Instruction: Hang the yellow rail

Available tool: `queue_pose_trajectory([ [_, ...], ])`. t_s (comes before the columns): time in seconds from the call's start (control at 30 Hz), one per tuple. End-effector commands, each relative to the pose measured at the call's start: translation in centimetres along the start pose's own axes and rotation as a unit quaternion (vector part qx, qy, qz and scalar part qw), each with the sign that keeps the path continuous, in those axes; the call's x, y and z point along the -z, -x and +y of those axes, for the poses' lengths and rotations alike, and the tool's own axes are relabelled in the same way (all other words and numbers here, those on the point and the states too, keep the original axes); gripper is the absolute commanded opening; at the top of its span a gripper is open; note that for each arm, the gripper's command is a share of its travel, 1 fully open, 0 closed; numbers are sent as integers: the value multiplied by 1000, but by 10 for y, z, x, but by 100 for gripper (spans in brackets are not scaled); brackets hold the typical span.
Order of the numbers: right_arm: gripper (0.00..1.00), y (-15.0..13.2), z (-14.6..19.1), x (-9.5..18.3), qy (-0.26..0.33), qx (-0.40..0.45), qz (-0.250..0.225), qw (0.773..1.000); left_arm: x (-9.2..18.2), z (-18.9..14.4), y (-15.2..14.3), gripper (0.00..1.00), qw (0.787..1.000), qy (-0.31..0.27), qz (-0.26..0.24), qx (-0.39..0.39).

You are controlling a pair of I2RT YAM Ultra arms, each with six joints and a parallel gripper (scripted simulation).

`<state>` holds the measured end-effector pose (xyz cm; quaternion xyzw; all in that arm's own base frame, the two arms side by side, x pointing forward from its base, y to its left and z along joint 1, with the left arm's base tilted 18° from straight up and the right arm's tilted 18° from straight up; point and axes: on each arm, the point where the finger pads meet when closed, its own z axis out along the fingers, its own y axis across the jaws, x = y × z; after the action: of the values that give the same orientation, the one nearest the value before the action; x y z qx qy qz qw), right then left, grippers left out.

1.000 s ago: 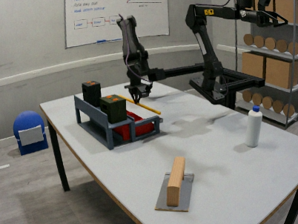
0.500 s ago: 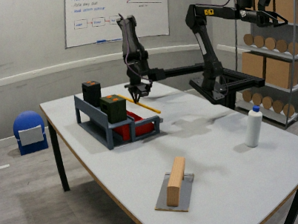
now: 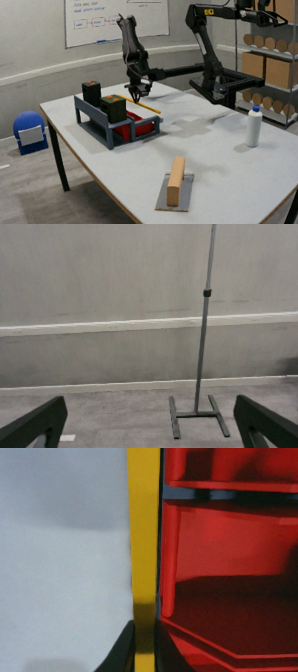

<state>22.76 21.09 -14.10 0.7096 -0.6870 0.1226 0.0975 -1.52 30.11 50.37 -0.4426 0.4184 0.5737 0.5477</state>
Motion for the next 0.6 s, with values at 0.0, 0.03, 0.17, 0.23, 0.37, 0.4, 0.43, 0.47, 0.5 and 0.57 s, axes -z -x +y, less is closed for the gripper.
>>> queue_pose_trajectory([
  [0.0, 0, 9, -4, 15, -16, 7, -17, 1000, 9, 3, 17, 100, 1000, 3, -26, -3],
  [0.03, 0, 9, -4, 15, -16, 6, -17, 1000, 9, 3, 17, 100, 1000, 3, -26, -3],
  [0.17, 0, 10, -4, 14, -16, 6, -17, 1000, 9, 3, 17, 100, 1000, 3, -26, -3],
  [0.23, 0, 10, -4, 14, -16, 6, -17, 1000, 9, 3, 17, 100, 1000, 3, -26, -3],
  [0.37, 0, 10, -4, 14, -16, 6, -17, 1000, 9, 3, 17, 100, 1000, 3, -26, -3],
  [0.4, 0, 10, -4, 13, -16, 6, -17, 1000, 9, 3, 17, 100, 1000, 3, -26, -3],
  [0.43, 0, 9, -3, 13, -16, 6, -17, 1000, 9, 3, 17, 100, 1000, 3, -26, -3],
  [0.47, 0, 9, -3, 12, -16, 7, -17, 1000, 9, 3, 17, 100, 1000, 3, -26, -3],
  [0.5, 0, 9, -2, 11, -16, 7, -17, 1000, 9, 3, 17, 100, 1000, 3, -26, -3],
  [0.57, 0, 6, 1, 9, -13, 9, -14, 1000, 9, 3, 17, 100, 1000, 3, -26, -3],
])
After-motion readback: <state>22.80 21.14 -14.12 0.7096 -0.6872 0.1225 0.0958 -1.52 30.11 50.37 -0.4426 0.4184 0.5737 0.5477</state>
